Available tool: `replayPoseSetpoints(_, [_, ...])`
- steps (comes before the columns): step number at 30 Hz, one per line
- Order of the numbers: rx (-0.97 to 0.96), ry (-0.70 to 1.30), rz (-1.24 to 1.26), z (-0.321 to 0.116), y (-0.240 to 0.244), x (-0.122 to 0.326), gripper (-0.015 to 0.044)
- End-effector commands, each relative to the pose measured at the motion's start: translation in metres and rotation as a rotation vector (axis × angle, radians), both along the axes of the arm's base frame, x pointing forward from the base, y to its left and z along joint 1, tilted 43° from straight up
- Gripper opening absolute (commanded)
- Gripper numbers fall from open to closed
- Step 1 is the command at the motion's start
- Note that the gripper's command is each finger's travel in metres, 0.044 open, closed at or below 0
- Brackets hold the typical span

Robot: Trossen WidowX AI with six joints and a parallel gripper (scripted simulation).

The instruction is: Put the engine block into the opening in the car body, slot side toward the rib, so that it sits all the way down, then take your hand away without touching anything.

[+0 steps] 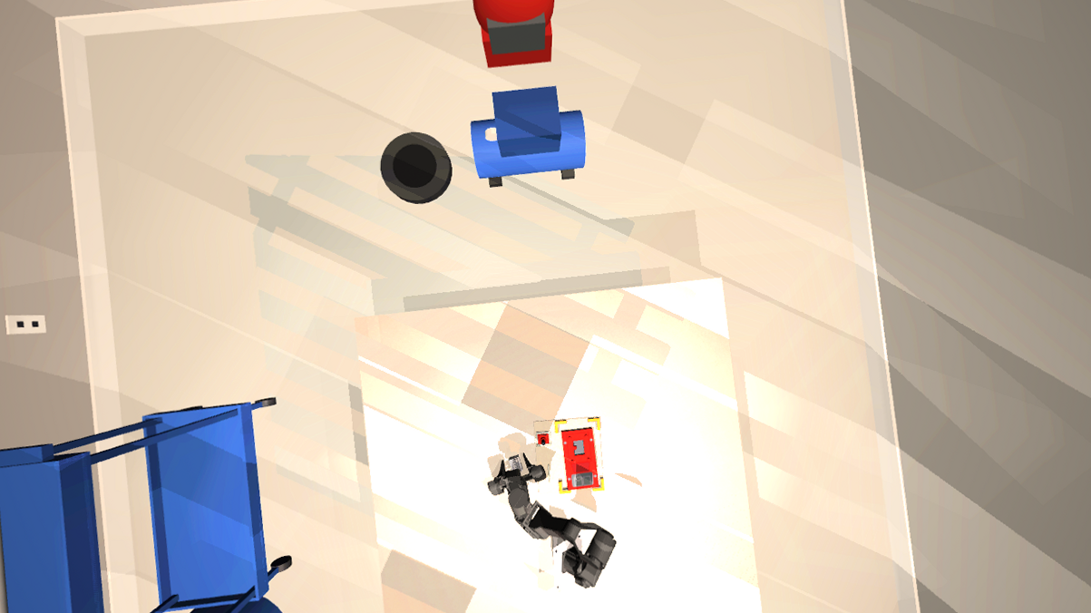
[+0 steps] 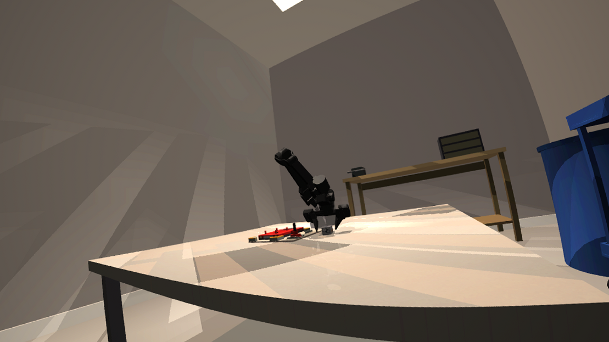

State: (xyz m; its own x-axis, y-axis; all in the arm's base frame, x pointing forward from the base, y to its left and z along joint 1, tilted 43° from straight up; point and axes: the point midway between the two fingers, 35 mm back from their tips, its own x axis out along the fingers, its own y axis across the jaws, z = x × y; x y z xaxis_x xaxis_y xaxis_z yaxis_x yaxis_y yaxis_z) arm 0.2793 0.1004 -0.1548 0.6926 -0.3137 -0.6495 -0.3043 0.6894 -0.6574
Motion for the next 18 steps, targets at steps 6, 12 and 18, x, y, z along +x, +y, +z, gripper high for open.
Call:
replayPoseSetpoints(6, [-0.001,0.000,-0.001,0.000,0.000,0.000,0.0440])
replayPoseSetpoints(12, [-0.005,0.014,-0.006,0.012,0.006,-0.013,0.0440])
replayPoseSetpoints(18, [-0.005,0.015,-0.006,0.027,0.014,-0.031,0.0440])
